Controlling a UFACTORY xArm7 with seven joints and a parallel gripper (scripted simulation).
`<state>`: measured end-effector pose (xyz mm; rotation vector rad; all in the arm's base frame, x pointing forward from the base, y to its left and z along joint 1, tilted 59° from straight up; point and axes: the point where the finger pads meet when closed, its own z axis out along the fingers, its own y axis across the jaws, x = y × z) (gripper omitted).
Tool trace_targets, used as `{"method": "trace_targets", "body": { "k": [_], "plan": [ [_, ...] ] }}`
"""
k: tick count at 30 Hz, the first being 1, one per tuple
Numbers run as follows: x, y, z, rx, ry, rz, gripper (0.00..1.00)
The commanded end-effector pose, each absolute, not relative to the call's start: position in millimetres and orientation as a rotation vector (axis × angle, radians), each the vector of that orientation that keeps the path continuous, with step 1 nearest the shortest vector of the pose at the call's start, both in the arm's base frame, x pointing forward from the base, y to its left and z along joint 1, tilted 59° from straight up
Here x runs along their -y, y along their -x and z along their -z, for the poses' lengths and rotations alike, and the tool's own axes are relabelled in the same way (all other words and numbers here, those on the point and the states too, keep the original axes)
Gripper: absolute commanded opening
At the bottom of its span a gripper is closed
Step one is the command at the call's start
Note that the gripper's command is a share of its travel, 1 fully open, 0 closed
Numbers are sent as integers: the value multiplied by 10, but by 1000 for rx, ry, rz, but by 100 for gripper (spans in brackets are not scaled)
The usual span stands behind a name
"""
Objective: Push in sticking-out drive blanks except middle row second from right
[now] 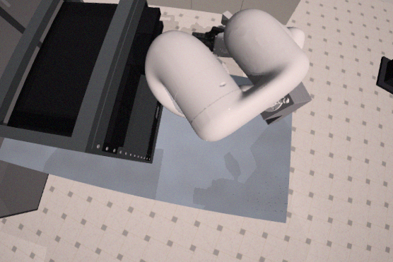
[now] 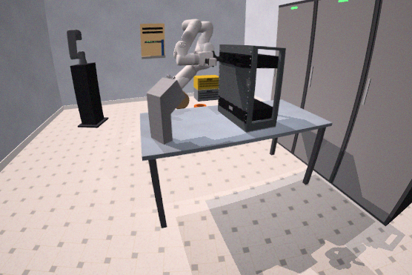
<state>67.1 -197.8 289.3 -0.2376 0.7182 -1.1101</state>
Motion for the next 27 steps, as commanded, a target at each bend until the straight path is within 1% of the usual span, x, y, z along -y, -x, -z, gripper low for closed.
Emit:
{"method": "trace_targets", "body": {
  "k": [1, 27],
  "plan": [
    [1994, -658, -2879, -726, 238, 1116, 0],
    [2137, -544, -2716, -812, 220, 1176, 0]
  ]
}}
